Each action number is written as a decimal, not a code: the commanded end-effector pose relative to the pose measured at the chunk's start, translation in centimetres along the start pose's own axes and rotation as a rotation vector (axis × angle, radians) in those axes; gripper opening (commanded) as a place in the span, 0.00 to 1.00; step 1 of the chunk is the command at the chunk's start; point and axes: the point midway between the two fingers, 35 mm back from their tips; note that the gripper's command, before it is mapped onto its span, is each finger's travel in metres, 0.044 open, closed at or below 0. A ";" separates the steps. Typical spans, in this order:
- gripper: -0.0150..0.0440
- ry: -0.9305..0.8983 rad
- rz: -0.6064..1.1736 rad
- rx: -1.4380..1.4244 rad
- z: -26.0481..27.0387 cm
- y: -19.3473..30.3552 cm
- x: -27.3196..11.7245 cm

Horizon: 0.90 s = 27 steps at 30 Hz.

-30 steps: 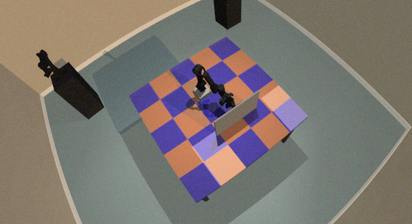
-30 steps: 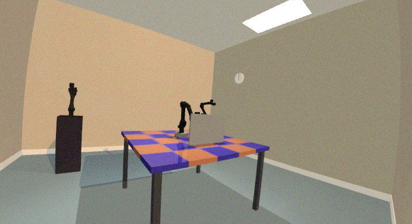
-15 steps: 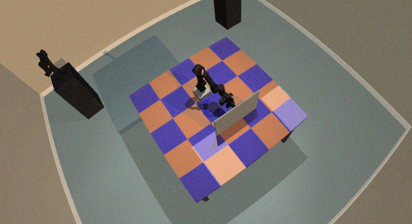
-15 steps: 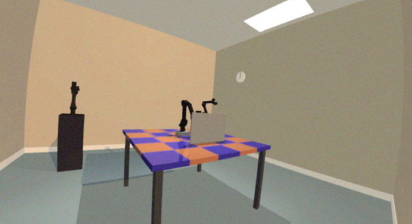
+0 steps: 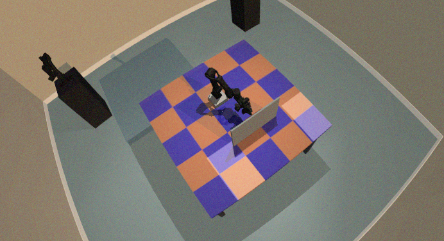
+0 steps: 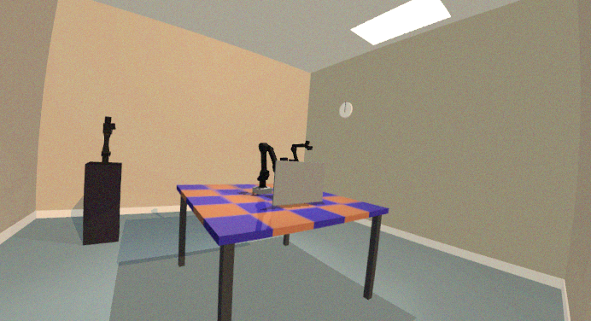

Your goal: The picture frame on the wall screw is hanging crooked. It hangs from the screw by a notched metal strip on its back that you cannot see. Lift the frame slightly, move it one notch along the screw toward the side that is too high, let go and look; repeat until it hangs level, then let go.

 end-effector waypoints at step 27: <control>0.69 0.014 0.008 -0.373 2.1 2.9 -16.6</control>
Point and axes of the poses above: the point midway between the two fingers, 35 mm back from their tips, its own x axis out along the fingers, its own z axis across the jaws, y = z × x, and after that the axes turned 7 degrees about x, right-handed
